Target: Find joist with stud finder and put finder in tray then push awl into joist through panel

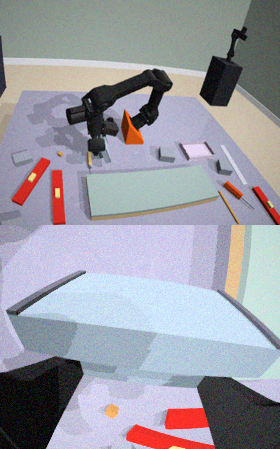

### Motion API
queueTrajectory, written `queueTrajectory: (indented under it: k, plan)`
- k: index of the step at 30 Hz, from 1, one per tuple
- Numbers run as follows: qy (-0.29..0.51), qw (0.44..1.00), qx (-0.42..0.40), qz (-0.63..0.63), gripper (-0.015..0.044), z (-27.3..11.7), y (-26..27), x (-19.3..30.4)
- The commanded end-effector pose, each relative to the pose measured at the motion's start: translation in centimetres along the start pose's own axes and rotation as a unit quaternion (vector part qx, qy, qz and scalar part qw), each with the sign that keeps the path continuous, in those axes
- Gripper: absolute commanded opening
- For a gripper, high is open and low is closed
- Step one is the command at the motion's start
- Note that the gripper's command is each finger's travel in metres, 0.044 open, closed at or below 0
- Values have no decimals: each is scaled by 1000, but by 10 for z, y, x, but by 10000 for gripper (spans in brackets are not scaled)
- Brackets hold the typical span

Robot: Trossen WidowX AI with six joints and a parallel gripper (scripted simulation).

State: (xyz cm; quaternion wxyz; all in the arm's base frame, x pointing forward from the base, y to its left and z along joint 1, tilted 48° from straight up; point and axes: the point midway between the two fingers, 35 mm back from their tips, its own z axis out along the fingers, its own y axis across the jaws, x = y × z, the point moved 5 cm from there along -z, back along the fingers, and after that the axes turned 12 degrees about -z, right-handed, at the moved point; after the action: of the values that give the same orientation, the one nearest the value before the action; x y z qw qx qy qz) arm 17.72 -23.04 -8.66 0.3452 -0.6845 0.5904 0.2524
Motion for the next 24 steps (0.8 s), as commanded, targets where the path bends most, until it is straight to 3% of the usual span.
queueTrajectory:
  k: [1, 24]
  plan:
    - [9, 1000, -3, 3, 0, 0, 0, -2]
    - [53, 998, -15, 5, 0, 3, -2, -9]
